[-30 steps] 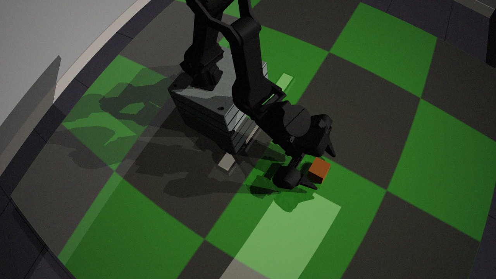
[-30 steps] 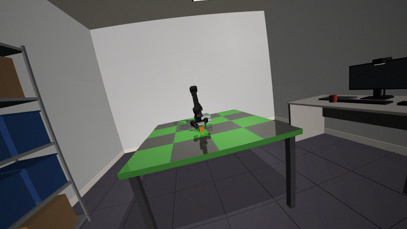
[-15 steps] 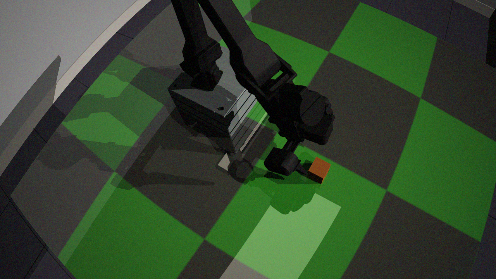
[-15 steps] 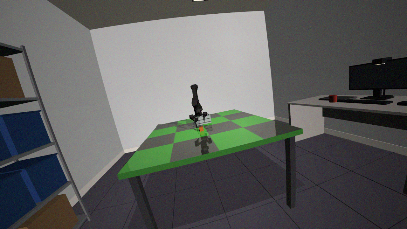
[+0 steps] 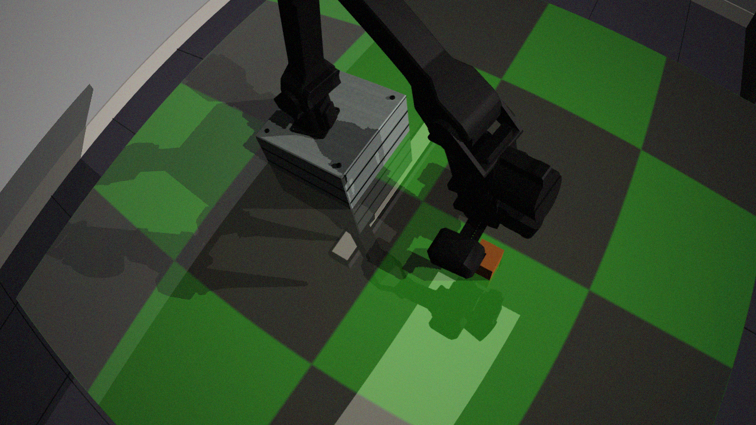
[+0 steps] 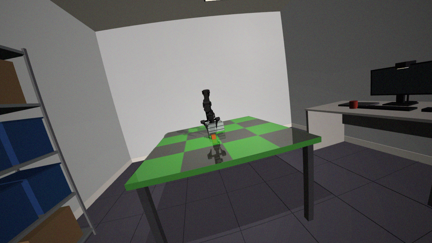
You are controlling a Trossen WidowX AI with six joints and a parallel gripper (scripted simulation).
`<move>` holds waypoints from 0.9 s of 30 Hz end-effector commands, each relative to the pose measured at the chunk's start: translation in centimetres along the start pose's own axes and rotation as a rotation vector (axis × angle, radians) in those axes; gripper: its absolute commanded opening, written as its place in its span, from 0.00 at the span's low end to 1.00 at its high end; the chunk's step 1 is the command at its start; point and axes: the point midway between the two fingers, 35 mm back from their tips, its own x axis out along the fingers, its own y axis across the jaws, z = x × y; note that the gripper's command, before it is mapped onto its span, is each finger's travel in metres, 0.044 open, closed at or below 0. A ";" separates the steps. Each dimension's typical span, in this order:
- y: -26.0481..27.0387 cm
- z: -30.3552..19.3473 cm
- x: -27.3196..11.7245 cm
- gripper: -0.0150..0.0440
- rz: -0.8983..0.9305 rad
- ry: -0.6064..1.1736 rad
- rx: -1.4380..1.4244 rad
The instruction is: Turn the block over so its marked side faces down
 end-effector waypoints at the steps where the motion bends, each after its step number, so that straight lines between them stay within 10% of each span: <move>1: 0.0 0.7 -0.3 1.00 -0.005 0.128 0.000; 27: -0.1 0.0 4.6 1.00 -0.009 0.216 -0.004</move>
